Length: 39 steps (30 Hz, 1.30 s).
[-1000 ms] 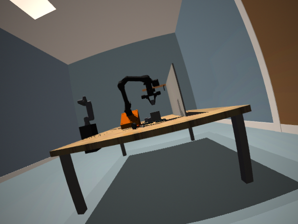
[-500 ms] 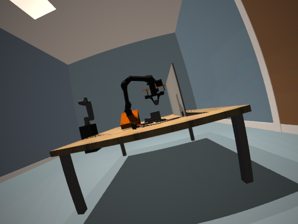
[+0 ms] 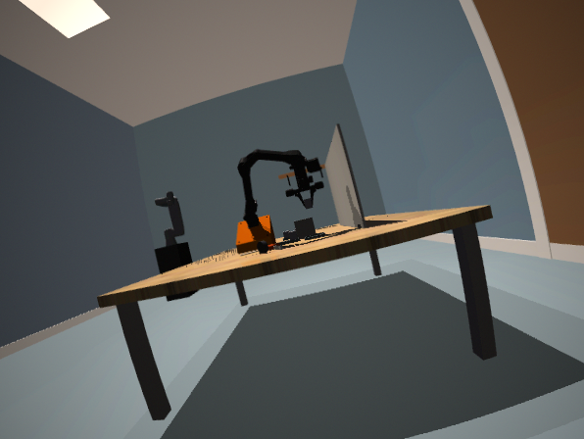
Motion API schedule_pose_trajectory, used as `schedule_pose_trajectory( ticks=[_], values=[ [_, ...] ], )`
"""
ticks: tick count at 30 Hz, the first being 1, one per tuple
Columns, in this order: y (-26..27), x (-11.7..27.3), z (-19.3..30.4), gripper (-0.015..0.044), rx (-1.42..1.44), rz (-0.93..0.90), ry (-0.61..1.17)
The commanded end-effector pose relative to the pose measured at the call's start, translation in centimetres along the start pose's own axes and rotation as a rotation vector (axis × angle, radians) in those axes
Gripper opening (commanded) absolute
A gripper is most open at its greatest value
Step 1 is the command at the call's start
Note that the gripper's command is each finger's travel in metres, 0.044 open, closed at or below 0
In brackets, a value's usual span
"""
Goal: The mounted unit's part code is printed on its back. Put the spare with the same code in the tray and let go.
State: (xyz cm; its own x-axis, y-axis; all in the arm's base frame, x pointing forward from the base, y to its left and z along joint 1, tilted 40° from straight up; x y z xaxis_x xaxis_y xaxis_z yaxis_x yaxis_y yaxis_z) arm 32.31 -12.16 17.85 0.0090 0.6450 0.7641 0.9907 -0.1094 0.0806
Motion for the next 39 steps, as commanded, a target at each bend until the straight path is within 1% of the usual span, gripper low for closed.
schedule_pose_trajectory(
  ticks=[1,39],
  values=[
    [0.0,-0.6,0.1,0.0000,0.006,0.003,0.003],
    [0.5,-4.9,0.2,0.0000,0.005,0.003,0.005]
  ],
)
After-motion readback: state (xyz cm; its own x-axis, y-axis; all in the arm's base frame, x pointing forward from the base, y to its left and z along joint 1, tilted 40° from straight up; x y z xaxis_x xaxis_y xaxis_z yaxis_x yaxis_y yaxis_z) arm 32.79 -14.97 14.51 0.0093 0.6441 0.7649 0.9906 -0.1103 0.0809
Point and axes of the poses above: the point midway between the two fingers, 35 mm back from their tips, its own x axis back along the fingers, its own y axis across the jaws, z = x × y, the point moved 2 cm from there along x, back along the fingers, and after that the axes turned 3 degrees about -x, right-handed, at the moved point
